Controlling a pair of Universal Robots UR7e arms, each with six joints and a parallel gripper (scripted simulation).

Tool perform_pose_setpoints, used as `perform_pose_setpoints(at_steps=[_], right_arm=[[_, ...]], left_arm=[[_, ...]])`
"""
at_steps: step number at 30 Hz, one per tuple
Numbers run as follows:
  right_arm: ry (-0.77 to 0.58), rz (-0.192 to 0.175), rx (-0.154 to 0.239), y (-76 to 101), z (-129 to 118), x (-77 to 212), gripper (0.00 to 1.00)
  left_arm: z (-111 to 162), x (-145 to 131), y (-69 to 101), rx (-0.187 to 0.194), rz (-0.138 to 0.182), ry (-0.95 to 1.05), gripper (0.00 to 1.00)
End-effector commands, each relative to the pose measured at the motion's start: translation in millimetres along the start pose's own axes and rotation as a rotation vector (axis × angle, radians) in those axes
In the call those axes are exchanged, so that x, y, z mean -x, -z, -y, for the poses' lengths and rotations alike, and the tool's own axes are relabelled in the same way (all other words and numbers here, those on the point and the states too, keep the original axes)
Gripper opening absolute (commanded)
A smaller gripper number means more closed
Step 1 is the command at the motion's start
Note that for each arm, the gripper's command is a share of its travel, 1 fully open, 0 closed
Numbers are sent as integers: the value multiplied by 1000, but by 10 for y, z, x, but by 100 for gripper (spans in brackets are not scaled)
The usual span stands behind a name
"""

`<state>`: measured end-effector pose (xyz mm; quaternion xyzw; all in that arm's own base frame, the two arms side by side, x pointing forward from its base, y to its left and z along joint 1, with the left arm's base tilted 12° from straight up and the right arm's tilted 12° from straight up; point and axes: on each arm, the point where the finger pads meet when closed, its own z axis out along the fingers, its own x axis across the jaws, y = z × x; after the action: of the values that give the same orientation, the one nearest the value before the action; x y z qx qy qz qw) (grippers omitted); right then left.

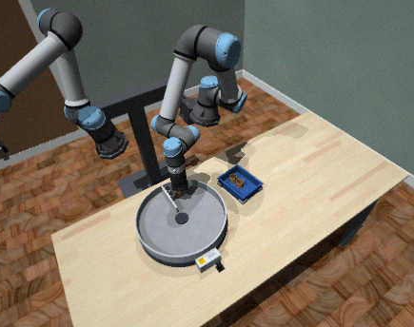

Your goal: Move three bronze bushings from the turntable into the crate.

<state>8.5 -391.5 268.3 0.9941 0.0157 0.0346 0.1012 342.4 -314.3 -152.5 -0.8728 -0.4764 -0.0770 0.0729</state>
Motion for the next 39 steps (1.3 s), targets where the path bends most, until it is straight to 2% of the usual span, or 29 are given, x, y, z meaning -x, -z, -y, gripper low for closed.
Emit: perform_pose_setpoints(at_steps=[1,8,9,39], right_arm=[[-1,0,0,0,9,9,100],[-1,0,0,0,9,9,100],[-1,0,0,0,9,9,100],[-1,0,0,0,9,9,100]], left_arm=[[11,-15,-10,-1,-2,1,36],[11,-15,-10,-1,-2,1,36],[11,-15,-10,-1,-2,1,0],[10,-12,-10,-1,-1,0,0]])
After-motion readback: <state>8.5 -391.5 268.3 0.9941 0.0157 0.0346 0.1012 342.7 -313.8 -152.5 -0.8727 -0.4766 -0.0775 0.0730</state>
